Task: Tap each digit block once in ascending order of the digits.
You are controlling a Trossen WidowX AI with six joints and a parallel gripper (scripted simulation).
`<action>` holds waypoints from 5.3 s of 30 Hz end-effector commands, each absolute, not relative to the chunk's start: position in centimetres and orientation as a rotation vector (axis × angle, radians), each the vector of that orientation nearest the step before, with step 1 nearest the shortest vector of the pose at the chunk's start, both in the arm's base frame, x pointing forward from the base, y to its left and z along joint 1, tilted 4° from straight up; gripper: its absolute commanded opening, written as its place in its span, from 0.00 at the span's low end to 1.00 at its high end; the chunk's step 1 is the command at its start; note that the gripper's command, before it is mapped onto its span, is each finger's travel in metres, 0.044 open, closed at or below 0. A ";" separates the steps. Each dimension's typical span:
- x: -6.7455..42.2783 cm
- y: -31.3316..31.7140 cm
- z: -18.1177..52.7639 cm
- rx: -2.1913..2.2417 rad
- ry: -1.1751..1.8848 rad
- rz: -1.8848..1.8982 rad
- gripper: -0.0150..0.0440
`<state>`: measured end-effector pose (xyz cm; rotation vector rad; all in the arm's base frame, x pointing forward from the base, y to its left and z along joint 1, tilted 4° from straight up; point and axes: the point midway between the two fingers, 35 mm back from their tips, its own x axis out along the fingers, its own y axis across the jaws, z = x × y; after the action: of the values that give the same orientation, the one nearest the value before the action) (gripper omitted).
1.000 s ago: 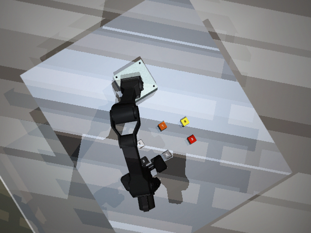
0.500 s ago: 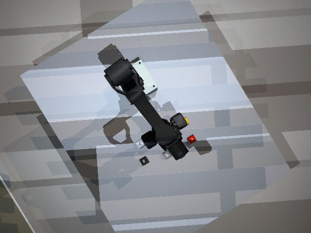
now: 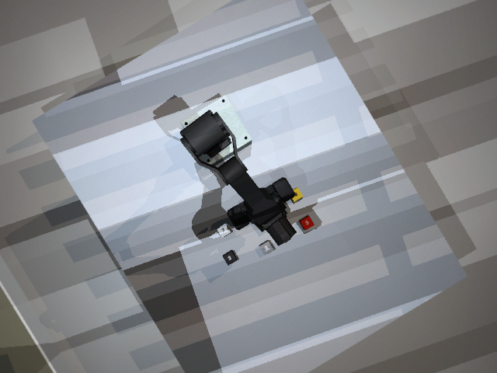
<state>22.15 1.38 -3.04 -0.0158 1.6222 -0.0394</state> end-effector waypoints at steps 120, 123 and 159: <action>33.6 -15.1 5.1 -0.024 1.609 -0.049 0.29; 33.6 -15.0 5.4 -0.024 1.609 -0.049 0.29; 36.2 10.3 -3.7 -0.008 1.607 -0.033 0.29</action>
<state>35.57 10.12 -4.13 -0.0171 1.6415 -0.0373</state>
